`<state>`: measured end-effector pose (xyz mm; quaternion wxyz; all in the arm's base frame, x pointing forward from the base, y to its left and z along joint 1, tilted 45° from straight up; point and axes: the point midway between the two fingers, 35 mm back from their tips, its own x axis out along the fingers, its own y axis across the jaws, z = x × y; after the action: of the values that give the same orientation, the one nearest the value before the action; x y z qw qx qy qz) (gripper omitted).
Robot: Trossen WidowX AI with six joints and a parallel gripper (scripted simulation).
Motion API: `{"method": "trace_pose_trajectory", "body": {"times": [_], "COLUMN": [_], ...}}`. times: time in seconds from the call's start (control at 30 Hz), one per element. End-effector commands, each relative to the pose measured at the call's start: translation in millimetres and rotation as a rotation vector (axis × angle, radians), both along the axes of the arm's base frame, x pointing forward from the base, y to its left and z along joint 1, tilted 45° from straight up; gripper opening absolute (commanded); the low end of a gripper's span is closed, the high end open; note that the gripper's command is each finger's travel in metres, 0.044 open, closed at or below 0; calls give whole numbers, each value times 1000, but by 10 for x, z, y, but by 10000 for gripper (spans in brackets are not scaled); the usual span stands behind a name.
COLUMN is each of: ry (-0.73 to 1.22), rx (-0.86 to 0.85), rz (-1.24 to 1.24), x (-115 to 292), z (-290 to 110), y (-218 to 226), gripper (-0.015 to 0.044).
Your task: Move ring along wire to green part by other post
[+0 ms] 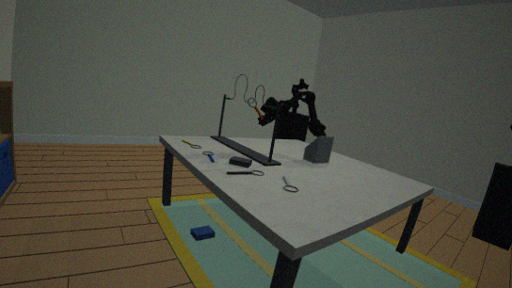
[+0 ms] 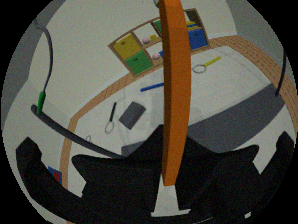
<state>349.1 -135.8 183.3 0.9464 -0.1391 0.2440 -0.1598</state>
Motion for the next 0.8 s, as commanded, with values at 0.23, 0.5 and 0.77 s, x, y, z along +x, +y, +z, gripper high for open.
{"method": "trace_pose_trajectory", "body": {"times": [0.23,0.5,0.77], "ry": [-35,-61,-87], "rx": [273,472,670], "rz": [7,9,11], "x": [53,92,129], "z": [-70,-44,42], "y": [427,732,1024], "gripper": [-150,-150,-150]}}
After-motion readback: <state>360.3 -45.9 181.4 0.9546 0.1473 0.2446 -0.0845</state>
